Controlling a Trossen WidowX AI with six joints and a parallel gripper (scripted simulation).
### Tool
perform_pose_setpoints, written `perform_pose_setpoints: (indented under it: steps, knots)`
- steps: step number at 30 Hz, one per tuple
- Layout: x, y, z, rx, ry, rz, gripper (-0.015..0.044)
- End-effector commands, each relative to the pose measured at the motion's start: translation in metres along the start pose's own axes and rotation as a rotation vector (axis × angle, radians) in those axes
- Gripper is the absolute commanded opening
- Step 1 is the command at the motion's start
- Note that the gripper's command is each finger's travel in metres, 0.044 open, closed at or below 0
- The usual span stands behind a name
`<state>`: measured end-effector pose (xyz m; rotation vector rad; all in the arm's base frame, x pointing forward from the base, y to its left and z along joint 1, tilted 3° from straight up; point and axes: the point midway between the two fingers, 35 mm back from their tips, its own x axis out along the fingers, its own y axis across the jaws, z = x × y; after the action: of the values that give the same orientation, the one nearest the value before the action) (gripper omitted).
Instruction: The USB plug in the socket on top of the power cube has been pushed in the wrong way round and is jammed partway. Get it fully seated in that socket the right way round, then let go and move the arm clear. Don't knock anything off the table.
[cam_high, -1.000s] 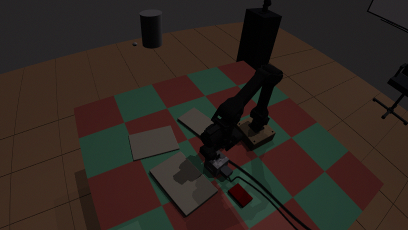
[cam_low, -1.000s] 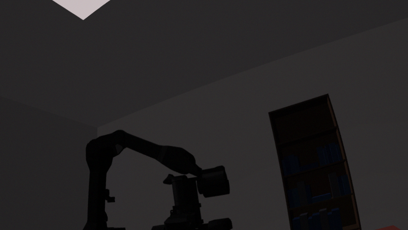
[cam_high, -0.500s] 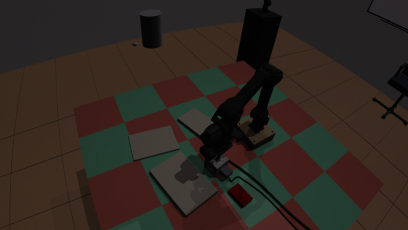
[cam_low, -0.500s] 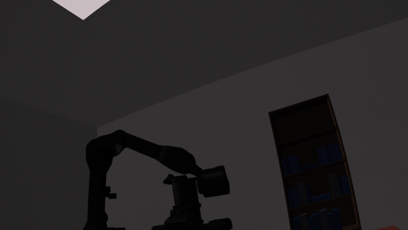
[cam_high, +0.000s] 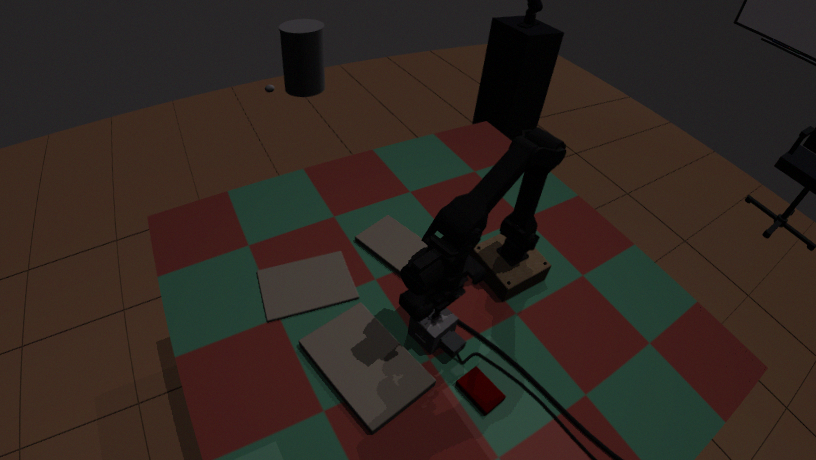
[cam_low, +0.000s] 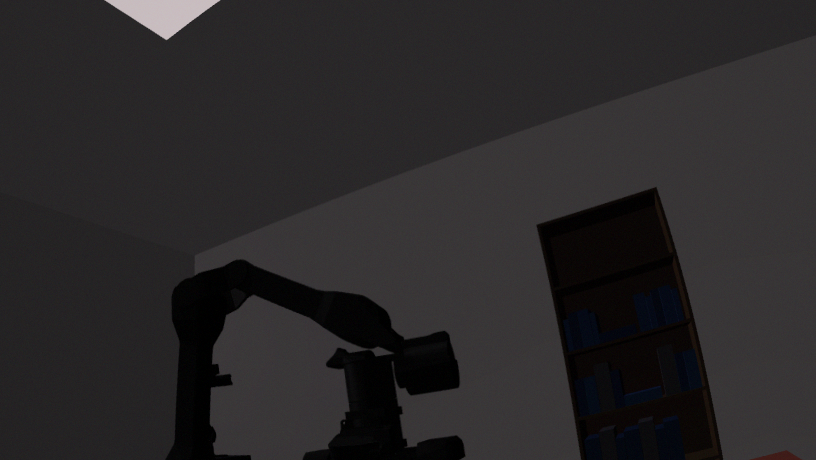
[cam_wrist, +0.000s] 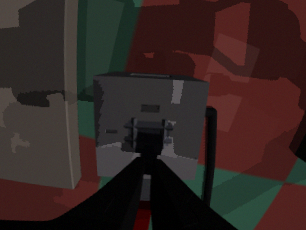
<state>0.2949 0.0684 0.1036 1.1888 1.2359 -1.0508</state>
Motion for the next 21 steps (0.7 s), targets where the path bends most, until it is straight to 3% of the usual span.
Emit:
perform_pose_setpoints:
  steps: [1, 21]
  knots:
    - [0.000, 0.000, 0.000, 0.000, 0.000, 0.000, 0.0000]
    - [-0.013, 0.000, 0.000, 0.000, 0.000, 0.000, 0.0000]
